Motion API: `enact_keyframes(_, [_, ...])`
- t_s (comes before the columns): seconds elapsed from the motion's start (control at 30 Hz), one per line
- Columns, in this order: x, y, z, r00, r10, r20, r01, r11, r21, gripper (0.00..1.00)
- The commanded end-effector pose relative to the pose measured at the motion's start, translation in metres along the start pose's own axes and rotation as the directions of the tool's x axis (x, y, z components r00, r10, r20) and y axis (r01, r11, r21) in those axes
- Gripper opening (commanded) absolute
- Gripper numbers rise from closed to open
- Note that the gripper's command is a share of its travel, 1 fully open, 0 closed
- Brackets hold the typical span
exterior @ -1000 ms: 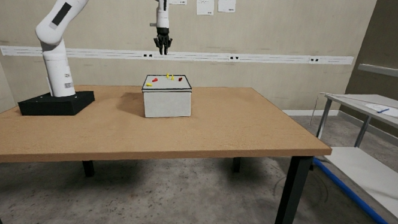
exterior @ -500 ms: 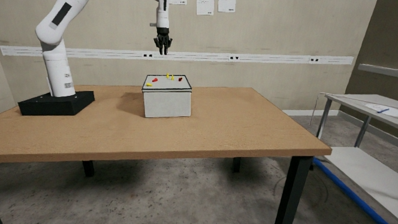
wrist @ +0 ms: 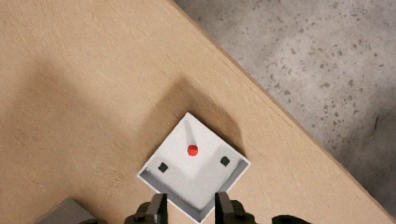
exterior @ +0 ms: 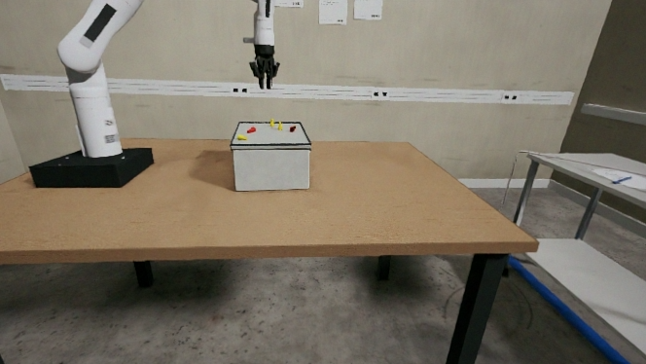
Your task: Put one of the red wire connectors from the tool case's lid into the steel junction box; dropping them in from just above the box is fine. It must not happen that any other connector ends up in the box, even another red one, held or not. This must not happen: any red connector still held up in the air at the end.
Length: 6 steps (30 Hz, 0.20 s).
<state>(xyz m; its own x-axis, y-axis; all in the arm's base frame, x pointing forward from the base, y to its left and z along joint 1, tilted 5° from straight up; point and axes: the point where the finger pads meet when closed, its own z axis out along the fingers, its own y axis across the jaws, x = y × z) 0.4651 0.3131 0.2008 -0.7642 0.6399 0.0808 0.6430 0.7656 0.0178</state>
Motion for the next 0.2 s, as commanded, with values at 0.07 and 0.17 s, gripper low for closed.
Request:
enact_keyframes(0.07, [-0.0001,0.0004,-0.0012,1.000,0.000,0.001,0.000,1.000,-0.002,0.37])
enact_keyframes(0.17, [-0.0001,0.0004,-0.0012,1.000,0.000,0.001,0.000,1.000,-0.002,0.37])
